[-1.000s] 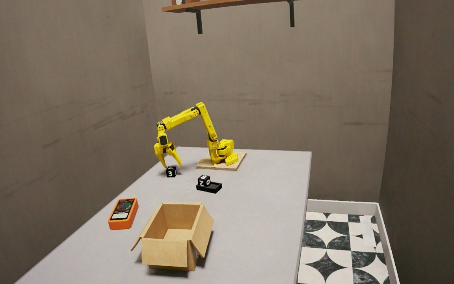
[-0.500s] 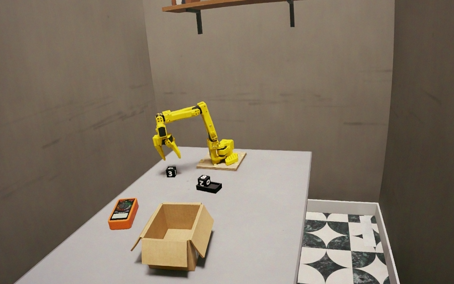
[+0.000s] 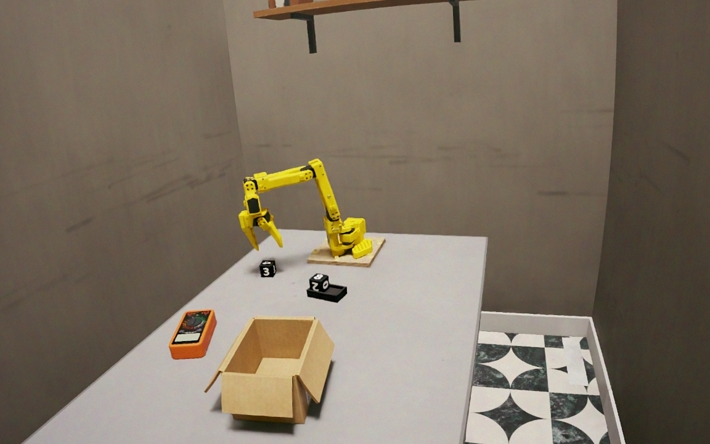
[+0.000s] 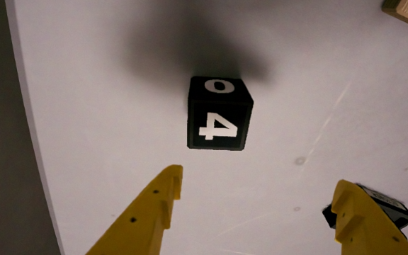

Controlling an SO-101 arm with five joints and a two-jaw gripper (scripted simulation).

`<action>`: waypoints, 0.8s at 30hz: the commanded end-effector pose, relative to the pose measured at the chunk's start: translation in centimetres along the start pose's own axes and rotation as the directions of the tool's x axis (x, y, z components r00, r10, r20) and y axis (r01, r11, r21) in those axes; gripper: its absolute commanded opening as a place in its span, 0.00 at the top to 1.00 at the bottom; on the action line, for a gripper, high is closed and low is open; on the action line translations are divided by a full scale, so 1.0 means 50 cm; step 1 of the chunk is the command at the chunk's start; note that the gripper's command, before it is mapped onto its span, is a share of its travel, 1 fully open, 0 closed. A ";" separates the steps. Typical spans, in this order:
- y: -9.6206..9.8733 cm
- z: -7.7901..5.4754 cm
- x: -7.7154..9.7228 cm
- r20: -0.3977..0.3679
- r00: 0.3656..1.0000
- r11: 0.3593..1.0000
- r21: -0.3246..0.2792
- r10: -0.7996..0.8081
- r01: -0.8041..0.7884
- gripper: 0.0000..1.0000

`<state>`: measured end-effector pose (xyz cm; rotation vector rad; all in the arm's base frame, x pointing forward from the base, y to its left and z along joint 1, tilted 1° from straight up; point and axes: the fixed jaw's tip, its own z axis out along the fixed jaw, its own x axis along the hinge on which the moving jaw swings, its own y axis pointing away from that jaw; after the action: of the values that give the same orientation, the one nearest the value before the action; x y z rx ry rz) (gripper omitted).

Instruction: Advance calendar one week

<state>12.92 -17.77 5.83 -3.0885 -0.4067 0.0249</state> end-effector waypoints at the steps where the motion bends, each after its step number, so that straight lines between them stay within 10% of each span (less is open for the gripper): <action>1: 0.002 -0.008 -0.003 -0.006 1.000 1.000 -0.013 -0.003 0.003 0.64; 10: 0.006 -0.024 -0.001 -0.022 1.000 0.999 -0.053 -0.003 0.002 0.64; 24: 0.013 -0.153 0.001 -0.136 0.990 0.937 -0.348 -0.027 -0.022 0.65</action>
<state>13.48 -18.52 11.62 -3.3378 -0.4397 -0.2187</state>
